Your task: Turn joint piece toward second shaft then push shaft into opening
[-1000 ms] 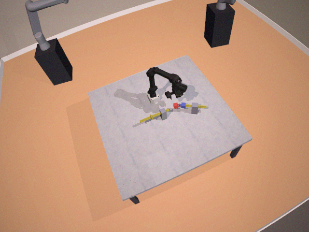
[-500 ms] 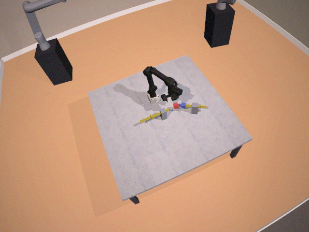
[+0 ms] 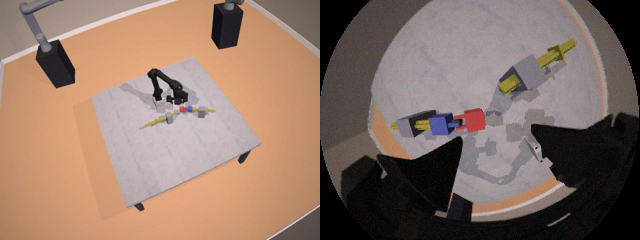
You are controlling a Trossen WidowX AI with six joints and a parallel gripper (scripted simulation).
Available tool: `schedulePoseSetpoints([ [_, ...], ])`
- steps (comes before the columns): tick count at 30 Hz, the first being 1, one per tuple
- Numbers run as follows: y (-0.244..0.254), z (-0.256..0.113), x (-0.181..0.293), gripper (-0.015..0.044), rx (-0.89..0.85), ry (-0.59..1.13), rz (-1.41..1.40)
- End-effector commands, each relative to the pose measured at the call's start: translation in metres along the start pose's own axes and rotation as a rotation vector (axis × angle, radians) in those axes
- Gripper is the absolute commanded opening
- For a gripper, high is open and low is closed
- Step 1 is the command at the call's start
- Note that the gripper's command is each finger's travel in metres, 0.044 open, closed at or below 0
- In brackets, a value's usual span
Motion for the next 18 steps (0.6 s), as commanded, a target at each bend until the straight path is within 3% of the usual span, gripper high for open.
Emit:
schedulePoseSetpoints([
  [1,-0.0008,0.0007,0.0009,0.0440,-0.014,-0.001,0.126],
  [18,-0.0031,0.0061,0.0010,0.0440,-0.046,0.009,0.649],
])
Point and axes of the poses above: the point midway between the two fingers, 35 mm back from their tips, its own z axis out along the fingers, its own y axis across the jaws, x = y × z, the point moved 2 cm from there along -z, back along the fingers, and after that the axes turned 7 degrees about -z, right-handed, at the moved point
